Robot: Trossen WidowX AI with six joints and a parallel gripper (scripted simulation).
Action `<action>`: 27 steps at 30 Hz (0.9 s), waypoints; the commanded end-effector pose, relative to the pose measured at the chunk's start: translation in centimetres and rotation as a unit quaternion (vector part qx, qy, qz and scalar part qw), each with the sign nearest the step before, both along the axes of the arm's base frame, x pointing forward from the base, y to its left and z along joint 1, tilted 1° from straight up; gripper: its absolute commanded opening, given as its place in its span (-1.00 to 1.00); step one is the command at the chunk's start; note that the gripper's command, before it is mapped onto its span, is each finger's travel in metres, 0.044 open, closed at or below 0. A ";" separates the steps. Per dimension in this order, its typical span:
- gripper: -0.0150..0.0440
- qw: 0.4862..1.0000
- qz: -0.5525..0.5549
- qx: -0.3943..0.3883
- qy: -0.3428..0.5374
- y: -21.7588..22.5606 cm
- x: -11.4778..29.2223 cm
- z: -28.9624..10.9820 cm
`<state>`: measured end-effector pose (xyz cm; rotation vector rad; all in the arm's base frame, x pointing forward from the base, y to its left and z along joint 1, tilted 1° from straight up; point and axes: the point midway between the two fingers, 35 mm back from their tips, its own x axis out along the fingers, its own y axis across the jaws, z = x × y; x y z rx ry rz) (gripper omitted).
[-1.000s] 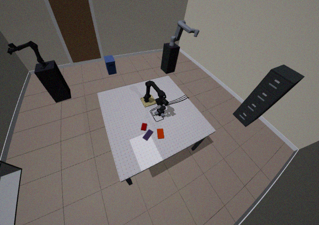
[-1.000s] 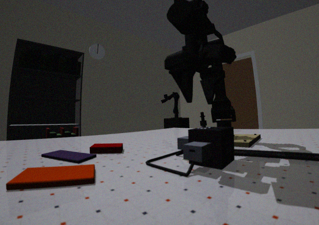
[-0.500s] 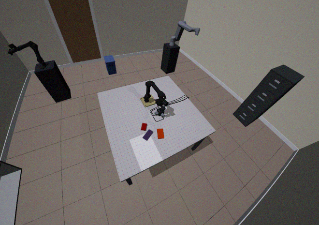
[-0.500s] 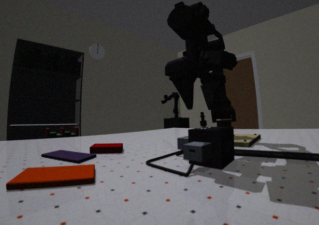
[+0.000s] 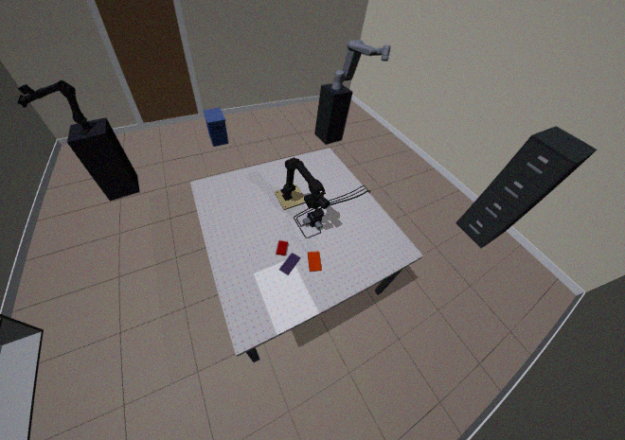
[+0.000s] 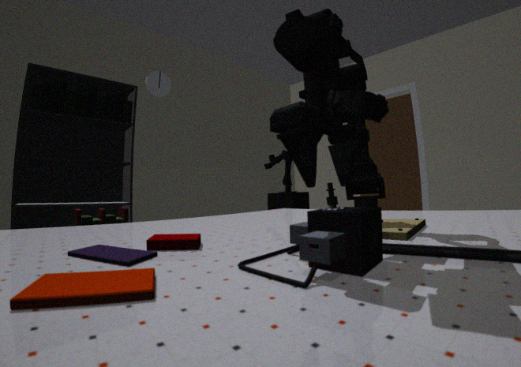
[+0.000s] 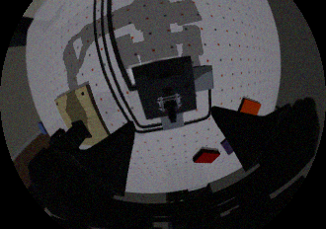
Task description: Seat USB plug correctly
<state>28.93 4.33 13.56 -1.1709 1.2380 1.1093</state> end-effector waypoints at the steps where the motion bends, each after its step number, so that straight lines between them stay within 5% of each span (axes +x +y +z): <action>1: 0.91 1.000 0.000 0.000 0.000 0.0 0.0 0.0; 16: -0.42 1.000 0.000 0.000 0.000 0.0 0.0 0.0; 27: -0.49 1.000 0.000 0.000 0.000 0.0 0.0 0.0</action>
